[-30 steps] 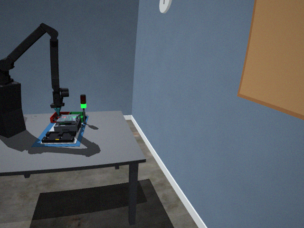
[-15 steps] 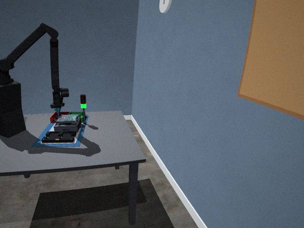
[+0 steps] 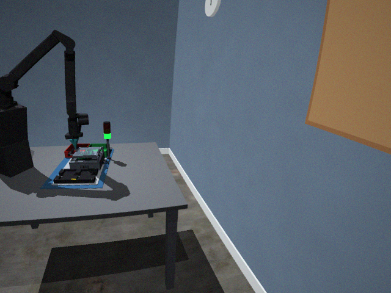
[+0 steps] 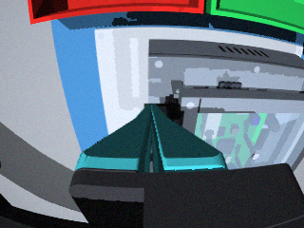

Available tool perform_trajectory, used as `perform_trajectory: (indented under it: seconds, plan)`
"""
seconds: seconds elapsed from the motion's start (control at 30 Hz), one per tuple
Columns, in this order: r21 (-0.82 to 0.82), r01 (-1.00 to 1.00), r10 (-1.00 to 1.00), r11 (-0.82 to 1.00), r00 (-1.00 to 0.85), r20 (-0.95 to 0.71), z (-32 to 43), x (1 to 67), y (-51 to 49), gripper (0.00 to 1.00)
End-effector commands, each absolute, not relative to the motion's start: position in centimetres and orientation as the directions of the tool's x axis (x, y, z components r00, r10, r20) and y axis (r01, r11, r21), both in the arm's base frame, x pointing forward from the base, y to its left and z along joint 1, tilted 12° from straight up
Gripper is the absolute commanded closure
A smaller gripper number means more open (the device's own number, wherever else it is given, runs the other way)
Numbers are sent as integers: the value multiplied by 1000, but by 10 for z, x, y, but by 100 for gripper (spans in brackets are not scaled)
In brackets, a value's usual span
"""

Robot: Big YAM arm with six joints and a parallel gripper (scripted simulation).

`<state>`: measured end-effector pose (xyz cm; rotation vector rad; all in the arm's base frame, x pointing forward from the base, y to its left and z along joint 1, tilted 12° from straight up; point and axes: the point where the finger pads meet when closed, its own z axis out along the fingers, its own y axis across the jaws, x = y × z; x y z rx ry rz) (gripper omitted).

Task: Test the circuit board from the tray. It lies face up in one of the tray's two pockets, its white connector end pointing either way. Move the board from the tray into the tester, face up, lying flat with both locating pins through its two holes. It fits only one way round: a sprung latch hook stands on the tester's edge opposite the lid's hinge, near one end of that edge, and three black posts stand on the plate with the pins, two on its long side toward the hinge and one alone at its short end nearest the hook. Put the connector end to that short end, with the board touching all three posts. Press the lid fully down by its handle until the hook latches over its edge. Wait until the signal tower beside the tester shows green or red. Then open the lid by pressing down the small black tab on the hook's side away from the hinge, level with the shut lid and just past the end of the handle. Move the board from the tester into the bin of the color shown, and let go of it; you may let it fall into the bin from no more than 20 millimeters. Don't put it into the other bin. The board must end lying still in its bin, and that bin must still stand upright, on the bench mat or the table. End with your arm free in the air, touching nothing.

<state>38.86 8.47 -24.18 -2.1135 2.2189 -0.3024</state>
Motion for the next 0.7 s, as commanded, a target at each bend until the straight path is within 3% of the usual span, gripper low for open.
perform_trajectory:
  seconds: [0.0, 0.67]
  plan:
    - [-181, -983, -994, 43, -60, 88, -248, 390, 81, 100]
    - [-185, -982, -994, 44, -61, 87, -249, 391, 81, 100]
